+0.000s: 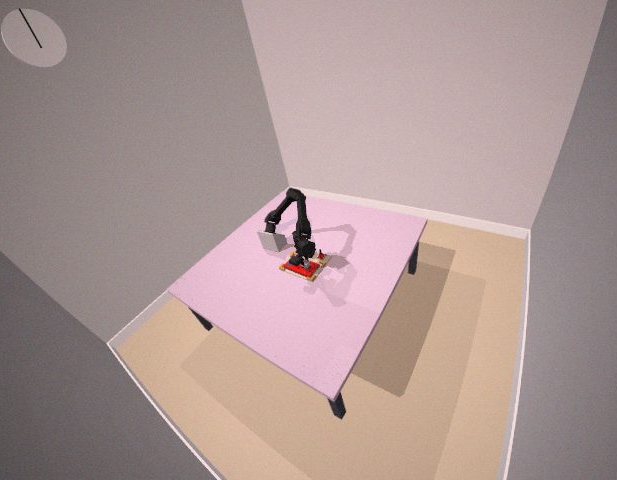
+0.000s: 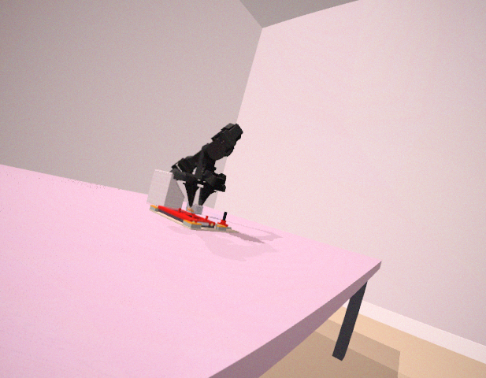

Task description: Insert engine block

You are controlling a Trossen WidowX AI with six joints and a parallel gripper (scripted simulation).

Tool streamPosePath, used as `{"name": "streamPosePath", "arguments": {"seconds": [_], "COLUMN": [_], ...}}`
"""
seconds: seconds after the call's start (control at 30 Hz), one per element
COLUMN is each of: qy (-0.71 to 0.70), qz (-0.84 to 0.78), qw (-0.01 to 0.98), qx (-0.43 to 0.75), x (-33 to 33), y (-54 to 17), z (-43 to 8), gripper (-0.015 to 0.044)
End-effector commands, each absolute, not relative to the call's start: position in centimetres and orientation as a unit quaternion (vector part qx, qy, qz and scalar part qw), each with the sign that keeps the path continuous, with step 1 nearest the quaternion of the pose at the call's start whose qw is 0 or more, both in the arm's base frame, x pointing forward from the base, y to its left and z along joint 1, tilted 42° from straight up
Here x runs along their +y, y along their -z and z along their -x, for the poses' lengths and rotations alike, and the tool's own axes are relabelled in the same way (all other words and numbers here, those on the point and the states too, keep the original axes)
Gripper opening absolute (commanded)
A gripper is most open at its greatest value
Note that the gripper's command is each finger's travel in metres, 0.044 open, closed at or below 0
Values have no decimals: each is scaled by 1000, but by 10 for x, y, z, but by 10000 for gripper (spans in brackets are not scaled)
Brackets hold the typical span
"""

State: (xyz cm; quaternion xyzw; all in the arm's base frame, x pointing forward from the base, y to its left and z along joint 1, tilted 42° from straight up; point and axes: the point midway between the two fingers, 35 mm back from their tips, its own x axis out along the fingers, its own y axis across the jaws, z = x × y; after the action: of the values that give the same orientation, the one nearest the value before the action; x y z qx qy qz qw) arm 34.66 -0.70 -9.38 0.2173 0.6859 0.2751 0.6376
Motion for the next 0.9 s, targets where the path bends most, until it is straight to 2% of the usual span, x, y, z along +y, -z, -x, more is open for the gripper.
{"name": "streamPosePath", "arguments": {"seconds": [0.0,0.87], "qy": [-274,-274], "qz": [-219,-219], "qw": [637,637], "qx": [687,687], "x": [-6,-5], "y": [95,96], "z": [-346,-346], "gripper": [160,160]}}
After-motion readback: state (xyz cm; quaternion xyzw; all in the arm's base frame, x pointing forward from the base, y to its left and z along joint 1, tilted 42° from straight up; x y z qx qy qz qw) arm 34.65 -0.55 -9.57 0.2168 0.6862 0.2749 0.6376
